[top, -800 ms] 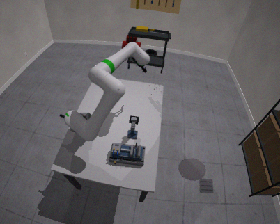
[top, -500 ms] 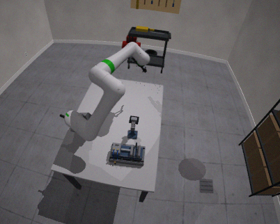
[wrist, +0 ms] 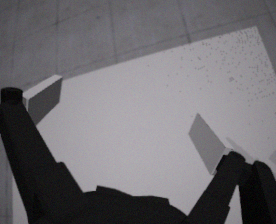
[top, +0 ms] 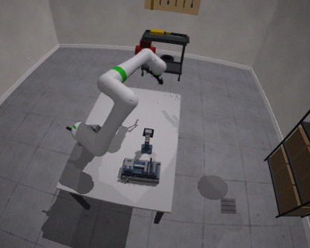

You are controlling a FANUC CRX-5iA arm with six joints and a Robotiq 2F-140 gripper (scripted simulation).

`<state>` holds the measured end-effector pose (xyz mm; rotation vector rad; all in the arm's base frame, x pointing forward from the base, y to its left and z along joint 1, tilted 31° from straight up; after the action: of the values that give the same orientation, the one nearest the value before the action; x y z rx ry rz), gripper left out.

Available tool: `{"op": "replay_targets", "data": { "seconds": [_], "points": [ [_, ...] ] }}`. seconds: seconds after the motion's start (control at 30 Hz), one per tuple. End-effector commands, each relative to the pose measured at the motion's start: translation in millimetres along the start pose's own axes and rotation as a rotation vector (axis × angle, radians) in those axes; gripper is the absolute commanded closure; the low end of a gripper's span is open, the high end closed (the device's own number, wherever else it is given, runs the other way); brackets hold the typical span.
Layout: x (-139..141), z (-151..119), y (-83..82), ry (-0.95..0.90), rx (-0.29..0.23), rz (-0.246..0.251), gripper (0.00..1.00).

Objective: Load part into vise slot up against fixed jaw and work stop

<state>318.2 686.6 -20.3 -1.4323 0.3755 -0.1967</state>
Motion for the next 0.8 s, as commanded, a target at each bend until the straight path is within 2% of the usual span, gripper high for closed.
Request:
{"op": "replay_targets", "data": {
  "seconds": [0.0, 0.03, 0.17, 0.23, 0.3, 0.33, 0.37, 0.4, 0.43, 0.5, 0.53, 0.57, 0.63, 0.67, 0.77],
  "points": [
    [27.8, -40.7, -15.1, -0.083, -0.082, -0.078, 0.00],
    [39.8, -57.5, -22.5, -0.127, -0.133, -0.117, 0.00],
    [68.4, -99.4, -42.0, -0.214, -0.235, -0.186, 0.00],
    [81.2, -119.3, -52.6, -0.270, -0.304, -0.227, 0.00],
    [81.2, -119.3, -52.6, -0.270, -0.304, -0.227, 0.00],
    [91.1, -134.6, -60.2, -0.281, -0.318, -0.235, 0.00],
    [104.1, -156.3, -72.8, -0.343, -0.399, -0.277, 0.00],
    [108.7, -163.6, -76.7, -0.343, -0.399, -0.277, 0.00],
    [111.6, -169.7, -80.4, -0.377, -0.444, -0.299, 0.00],
    [123.7, -189.6, -92.3, -0.398, -0.472, -0.311, 0.00],
    [128.1, -198.3, -97.8, -0.438, -0.528, -0.335, 0.00],
    [135.0, -210.1, -105.2, -0.441, -0.532, -0.336, 0.00],
    [145.4, -230.2, -118.4, -0.490, -0.601, -0.362, 0.00],
    [149.3, -237.4, -123.3, -0.498, -0.612, -0.366, 0.00],
    [149.6, -238.0, -123.7, -0.499, -0.614, -0.367, 0.00]
  ]
}}
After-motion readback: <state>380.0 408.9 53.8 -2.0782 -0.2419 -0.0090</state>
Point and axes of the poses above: the point where the finger pads meet when closed, its own y axis out along the fingers, its own x axis across the jaws, z = x × y, the point moved 10 cm from there along -y, back along the fingers, and after that the axes turned 1 degree about y, right-handed, at the moved point
